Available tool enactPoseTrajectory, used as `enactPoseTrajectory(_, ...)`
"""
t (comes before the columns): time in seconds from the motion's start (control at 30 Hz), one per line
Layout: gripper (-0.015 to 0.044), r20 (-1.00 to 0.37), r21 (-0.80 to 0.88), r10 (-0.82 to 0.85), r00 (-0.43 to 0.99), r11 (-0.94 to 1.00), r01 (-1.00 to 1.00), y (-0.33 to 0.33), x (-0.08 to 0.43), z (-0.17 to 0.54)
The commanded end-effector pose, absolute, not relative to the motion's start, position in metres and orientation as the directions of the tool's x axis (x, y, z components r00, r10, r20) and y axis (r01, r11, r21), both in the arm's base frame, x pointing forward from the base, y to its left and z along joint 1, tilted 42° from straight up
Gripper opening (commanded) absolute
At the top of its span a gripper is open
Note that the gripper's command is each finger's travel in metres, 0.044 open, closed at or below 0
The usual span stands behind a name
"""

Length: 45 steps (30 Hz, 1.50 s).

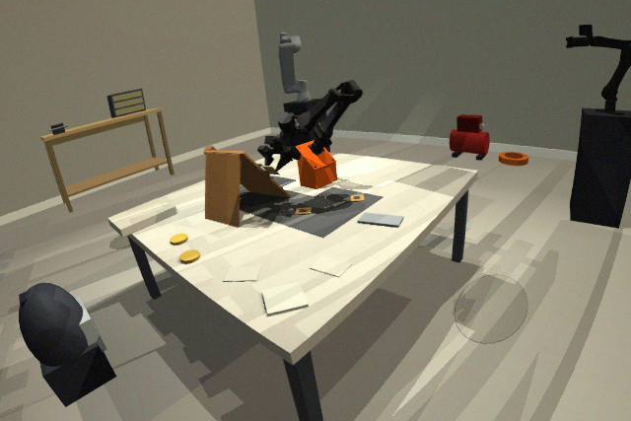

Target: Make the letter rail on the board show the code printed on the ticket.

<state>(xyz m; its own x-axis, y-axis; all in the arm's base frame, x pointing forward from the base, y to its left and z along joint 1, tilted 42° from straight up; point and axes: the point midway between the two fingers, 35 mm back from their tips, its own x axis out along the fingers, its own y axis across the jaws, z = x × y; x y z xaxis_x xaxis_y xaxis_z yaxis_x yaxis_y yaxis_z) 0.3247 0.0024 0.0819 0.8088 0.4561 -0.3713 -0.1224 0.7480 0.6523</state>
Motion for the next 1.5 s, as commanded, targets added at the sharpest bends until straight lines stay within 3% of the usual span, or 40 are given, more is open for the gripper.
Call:
enactPoseTrajectory(0.0,0.0000,-0.372,0.652,0.460,0.807,0.747,-0.125,0.001,0.325,0.080)
enactPoseTrajectory(1.47,0.0000,-0.372,0.652,0.459,0.807,0.748,-0.125,-0.015,0.328,0.065)
